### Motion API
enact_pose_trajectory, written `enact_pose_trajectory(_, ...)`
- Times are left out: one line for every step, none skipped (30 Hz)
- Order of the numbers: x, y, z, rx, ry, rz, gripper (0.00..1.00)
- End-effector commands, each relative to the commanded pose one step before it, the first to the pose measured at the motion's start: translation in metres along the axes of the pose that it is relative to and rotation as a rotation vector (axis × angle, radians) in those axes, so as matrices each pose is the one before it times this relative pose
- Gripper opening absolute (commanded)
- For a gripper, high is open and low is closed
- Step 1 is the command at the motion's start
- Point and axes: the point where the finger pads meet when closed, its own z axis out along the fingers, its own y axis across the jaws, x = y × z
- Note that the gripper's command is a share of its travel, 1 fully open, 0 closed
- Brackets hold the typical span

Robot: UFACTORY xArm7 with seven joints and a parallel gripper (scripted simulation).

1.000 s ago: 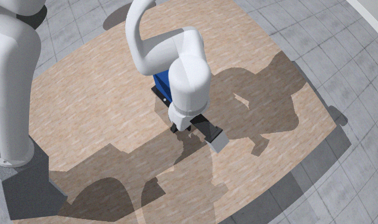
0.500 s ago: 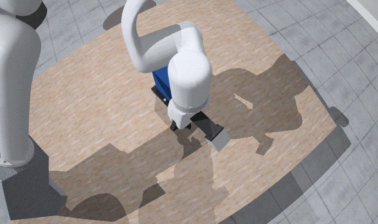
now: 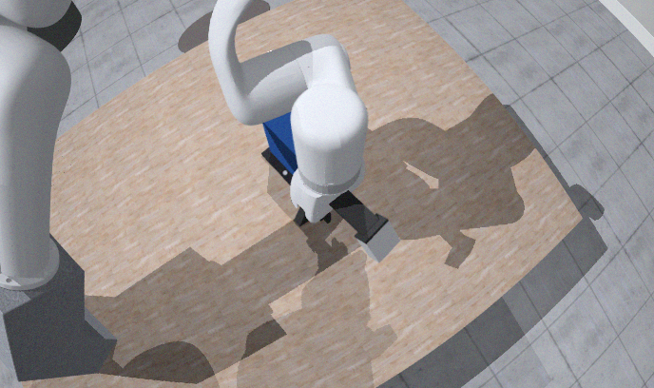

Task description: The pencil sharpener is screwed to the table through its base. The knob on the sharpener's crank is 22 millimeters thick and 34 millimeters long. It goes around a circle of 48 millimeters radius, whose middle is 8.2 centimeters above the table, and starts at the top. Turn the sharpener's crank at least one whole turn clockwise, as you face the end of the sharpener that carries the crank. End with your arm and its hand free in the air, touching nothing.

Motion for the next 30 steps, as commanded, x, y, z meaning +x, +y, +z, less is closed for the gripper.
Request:
enact_pose_trajectory(0.00109, -0.00083, -0.00086, 0.00241, 0.00199, 0.00091, 0.0)
enact_pose_trajectory(0.0, 0.0, 0.0, 0.0, 0.0, 0.0, 0.0)
enact_pose_trajectory(0.0, 0.0, 0.0, 0.0, 0.0, 0.0, 0.0)
enact_pose_trajectory(0.0, 0.0, 0.0, 0.0, 0.0, 0.0, 0.0)
enact_pose_trajectory(0.0, 0.0, 0.0, 0.0, 0.0, 0.0, 0.0)
enact_pose_trajectory(0.0, 0.0, 0.0, 0.0, 0.0, 0.0, 0.0)
enact_pose_trajectory(0.0, -0.00001, -0.00002, 0.0, 0.0, 0.0, 0.0)
enact_pose_trajectory(0.0, -0.00002, -0.00006, 0.0, 0.0, 0.0, 0.0)
enact_pose_trajectory(0.0, -0.00004, -0.00011, 0.0, 0.0, 0.0, 0.0)
enact_pose_trajectory(0.0, -0.00006, -0.00017, 0.0, 0.0, 0.0, 0.0)
enact_pose_trajectory(0.0, 0.0, 0.0, 0.0, 0.0, 0.0, 0.0)
enact_pose_trajectory(0.0, 0.0, 0.0, 0.0, 0.0, 0.0, 0.0)
enact_pose_trajectory(0.0, -0.00008, -0.00024, 0.0, 0.0, 0.0, 0.0)
enact_pose_trajectory(0.0, -0.00011, -0.00032, -0.00001, 0.0, 0.0, 0.0)
enact_pose_trajectory(0.0, -0.00014, -0.0004, -0.00001, 0.0, 0.0, 0.0)
enact_pose_trajectory(0.0, -0.00017, -0.00049, 0.0, 0.0, 0.0, 0.0)
enact_pose_trajectory(0.0, -0.0002, -0.00058, 0.0, 0.0, 0.0, 0.0)
enact_pose_trajectory(0.0, -0.00023, -0.00068, 0.0, 0.0, 0.0, 0.0)
enact_pose_trajectory(-0.00001, -0.00026, -0.00077, 0.00001, -0.00001, 0.0, 0.0)
enact_pose_trajectory(-0.00001, -0.00031, -0.00086, 0.00001, -0.00001, 0.0, 0.0)
enact_pose_trajectory(0.00001, -0.00044, -0.00097, -0.00001, 0.00001, 0.0, 0.0)
enact_pose_trajectory(0.0, -0.00048, -0.00106, -0.00001, 0.0, 0.0, 0.0)
enact_pose_trajectory(0.0, -0.00052, -0.00114, 0.00001, 0.0, 0.0, 0.0)
enact_pose_trajectory(-0.00001, -0.00058, -0.00122, 0.00001, -0.00001, 0.0, 0.0)
enact_pose_trajectory(0.00001, -0.00076, -0.00131, -0.00001, 0.00001, 0.0, 0.0)
enact_pose_trajectory(0.0, -0.0008, -0.00138, 0.0, 0.0, 0.0, 0.0)
enact_pose_trajectory(-0.00001, -0.00086, -0.00144, 0.00001, -0.00001, 0.0, 0.0)
enact_pose_trajectory(0.0, 0.0, 0.0, 0.0, 0.0, 0.0, 0.0)
enact_pose_trajectory(0.0, 0.0, 0.0, 0.0, 0.0, 0.0, 0.0)
enact_pose_trajectory(0.00001, -0.0011, -0.00152, -0.00001, 0.0, 0.0, 0.0)
